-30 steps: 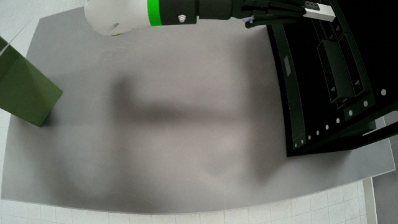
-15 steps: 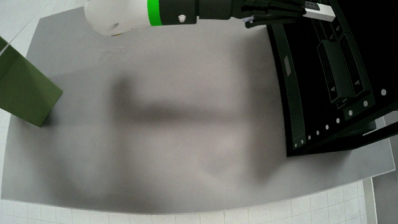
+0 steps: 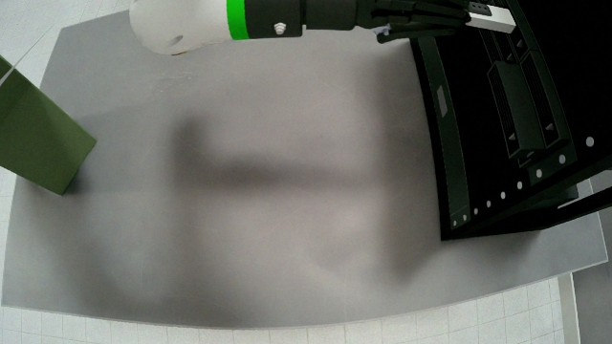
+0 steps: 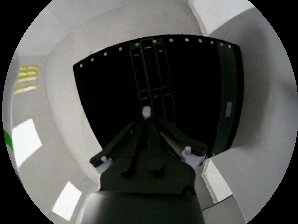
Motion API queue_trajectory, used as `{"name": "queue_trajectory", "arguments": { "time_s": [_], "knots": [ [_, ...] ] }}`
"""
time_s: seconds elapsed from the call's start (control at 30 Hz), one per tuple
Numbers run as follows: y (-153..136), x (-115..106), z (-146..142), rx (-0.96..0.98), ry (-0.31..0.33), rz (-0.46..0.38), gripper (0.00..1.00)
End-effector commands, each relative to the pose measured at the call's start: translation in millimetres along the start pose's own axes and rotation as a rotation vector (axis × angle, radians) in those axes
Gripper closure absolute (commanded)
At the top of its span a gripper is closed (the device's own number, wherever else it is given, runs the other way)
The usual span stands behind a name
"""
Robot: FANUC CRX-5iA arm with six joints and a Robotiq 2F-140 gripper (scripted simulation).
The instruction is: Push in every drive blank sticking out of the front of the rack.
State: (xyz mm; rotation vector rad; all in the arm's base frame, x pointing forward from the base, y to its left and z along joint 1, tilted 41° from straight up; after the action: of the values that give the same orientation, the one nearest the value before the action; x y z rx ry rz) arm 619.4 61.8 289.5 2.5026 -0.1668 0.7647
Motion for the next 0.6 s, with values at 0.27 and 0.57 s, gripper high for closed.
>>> {"name": "queue_trajectory", "arguments": {
  "time_s": [0.27, 0.57],
  "knots": [
    [0, -5, -1, 0.001, 0.001, 0.0, 0.9],
    [0, -39, -1, 0.001, 0.001, 0.0, 0.9]
  ]
}}
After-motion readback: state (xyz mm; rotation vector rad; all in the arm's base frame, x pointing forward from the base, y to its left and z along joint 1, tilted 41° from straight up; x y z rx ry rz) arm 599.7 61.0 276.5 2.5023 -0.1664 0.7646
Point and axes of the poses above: the point where the finger pads meet when closed, its own x axis out along the fingers, its own z axis across the jaws, y = z × x, the point moved 3 cm from there along -x, back along the fingers, and after that the axes turned 7 degrees about -x, right-handed, at the moved point
